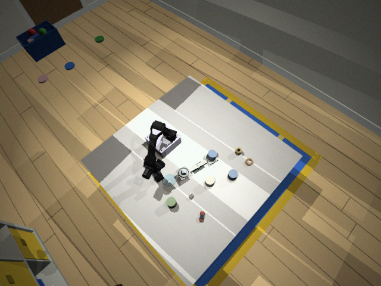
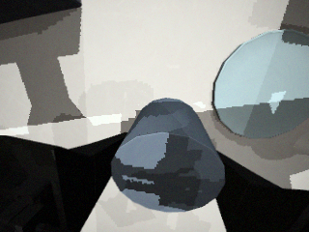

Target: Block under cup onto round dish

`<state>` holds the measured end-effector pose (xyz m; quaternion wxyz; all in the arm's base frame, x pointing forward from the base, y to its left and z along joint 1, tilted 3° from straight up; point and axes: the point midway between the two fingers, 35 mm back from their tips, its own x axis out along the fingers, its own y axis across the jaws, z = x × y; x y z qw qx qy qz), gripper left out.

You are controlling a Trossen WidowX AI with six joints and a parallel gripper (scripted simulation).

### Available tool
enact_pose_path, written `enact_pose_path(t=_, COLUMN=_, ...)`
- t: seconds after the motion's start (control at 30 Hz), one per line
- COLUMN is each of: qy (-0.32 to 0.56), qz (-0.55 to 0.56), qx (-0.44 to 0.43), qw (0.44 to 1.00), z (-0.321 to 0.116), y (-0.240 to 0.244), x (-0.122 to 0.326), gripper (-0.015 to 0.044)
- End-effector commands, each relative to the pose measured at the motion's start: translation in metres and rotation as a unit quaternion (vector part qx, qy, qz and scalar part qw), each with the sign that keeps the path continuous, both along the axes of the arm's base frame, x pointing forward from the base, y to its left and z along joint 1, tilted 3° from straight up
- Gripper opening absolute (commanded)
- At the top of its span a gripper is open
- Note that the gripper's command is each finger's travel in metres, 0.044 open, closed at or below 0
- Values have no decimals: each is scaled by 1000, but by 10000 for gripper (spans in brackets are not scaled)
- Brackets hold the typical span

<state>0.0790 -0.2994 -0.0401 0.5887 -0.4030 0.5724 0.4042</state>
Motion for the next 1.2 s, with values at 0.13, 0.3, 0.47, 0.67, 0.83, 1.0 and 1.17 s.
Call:
enact_pose_path(t=0.13, qy=1, qz=1, qx=3, qw=1000, z=52, y=0, x=-1, gripper=440)
enact_pose_path(t=0.3, qy=1, qz=1, qx=3, qw=1000, z=52, y=0, x=-1, gripper=440)
enact_pose_path(t=0.47, qy=-3, qz=-11, qx=-33, qw=999, z=63, y=-4, x=20, gripper=309)
enact_pose_path(t=0.67, qy=-8, qz=-50, qx=-25, qw=998, z=73, y=11, x=58, gripper=260)
enact_pose_path(t=0.83, qy=-10, qz=-127, qx=-6, qw=992, z=91, y=55, x=123, gripper=260)
enact_pose_path(t=1.0, qy=-3, qz=-197, qx=10, qw=980, z=109, y=109, x=171, gripper=260)
enact_pose_path(t=1.17, qy=-1, qz=-211, qx=13, qw=977, z=113, y=122, x=179, gripper=260)
